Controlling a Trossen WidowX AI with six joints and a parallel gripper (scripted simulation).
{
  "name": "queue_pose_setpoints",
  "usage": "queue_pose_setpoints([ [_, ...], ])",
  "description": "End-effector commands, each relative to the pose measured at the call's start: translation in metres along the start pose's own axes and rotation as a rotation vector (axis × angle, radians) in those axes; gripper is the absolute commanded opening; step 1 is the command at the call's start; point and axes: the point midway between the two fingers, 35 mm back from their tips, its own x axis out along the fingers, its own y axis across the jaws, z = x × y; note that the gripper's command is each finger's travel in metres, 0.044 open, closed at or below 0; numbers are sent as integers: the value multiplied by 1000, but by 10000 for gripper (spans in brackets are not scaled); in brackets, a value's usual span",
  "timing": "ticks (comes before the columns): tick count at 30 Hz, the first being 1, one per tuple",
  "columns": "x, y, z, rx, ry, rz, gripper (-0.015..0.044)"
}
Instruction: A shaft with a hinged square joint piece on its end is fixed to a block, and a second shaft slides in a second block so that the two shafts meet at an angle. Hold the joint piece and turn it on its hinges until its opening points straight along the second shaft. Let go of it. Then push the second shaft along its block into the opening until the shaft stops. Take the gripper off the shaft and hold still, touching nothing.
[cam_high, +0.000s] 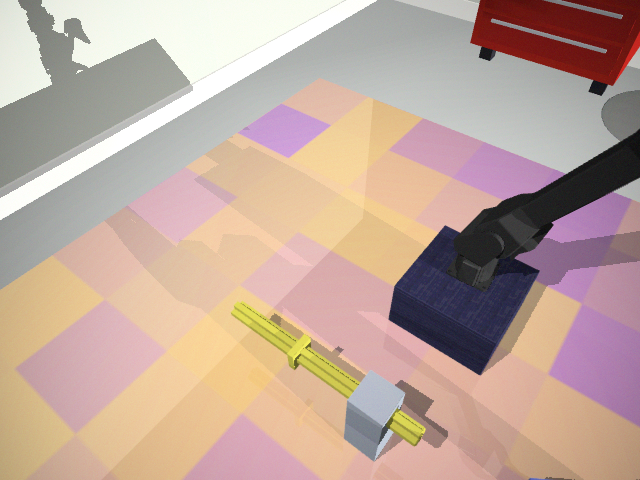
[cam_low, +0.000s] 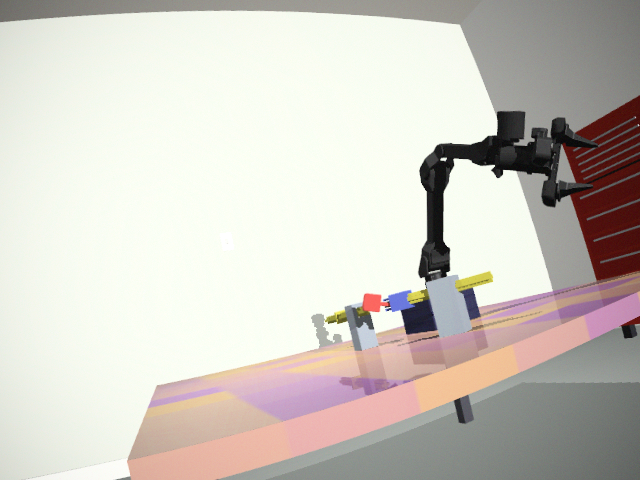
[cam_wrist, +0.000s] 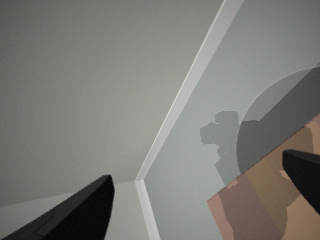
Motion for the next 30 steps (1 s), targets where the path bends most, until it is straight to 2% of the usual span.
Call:
queue_pose_setpoints([
  [1, -23, -26, 33, 26, -71, -78, 440],
  [9, -97, -92, 99, 88, -223, -285, 440],
  [16, -176, -151, 135, 174, -320, -487, 440],
  [23, -266, -207, 146, 285, -375, -696, 440],
  [30, -363, -254, 131, 422, -381, -895, 440],
])
